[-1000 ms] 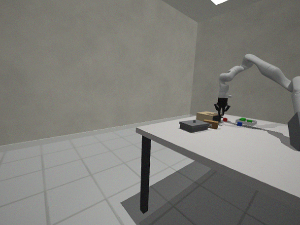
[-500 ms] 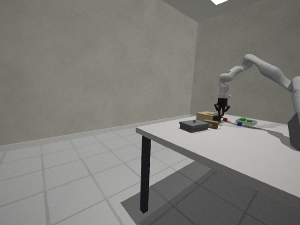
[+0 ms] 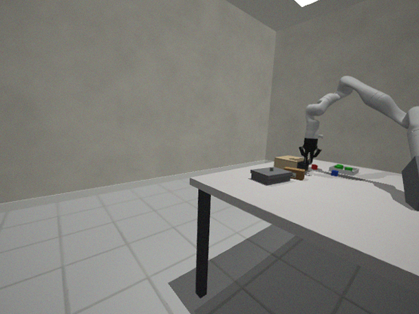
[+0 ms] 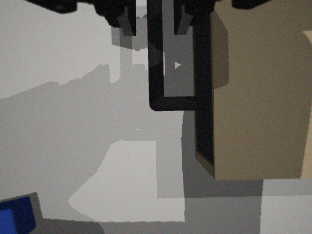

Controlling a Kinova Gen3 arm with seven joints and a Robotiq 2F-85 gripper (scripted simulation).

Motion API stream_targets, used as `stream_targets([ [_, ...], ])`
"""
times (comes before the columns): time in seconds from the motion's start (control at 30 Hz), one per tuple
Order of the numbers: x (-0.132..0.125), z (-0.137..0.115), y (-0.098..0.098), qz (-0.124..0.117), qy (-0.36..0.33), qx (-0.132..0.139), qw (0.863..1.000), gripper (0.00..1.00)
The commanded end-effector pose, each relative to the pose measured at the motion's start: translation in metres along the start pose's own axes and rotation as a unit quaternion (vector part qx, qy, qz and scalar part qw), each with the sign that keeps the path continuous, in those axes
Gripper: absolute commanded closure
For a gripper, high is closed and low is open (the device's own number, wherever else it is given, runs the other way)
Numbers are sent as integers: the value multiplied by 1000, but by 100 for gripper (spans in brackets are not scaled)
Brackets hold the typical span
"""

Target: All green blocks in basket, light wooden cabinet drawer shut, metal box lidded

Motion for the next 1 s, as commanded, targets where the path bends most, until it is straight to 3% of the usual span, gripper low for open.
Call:
stream_targets([
  [0.0,-1,-1,-5,-2,0,1,1000,70],
  [0.97,-1,-1,-20,-2,-1,1,1000,70],
])
Point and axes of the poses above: the point where the finger pads meet when closed, its own y axis back along the fingers, its own x axis across the jaws, z = x × y, the point moved 3 cm from there along y, back along the fingers, and after that the axes turned 13 degrees about -y, right-handed, at the moved point
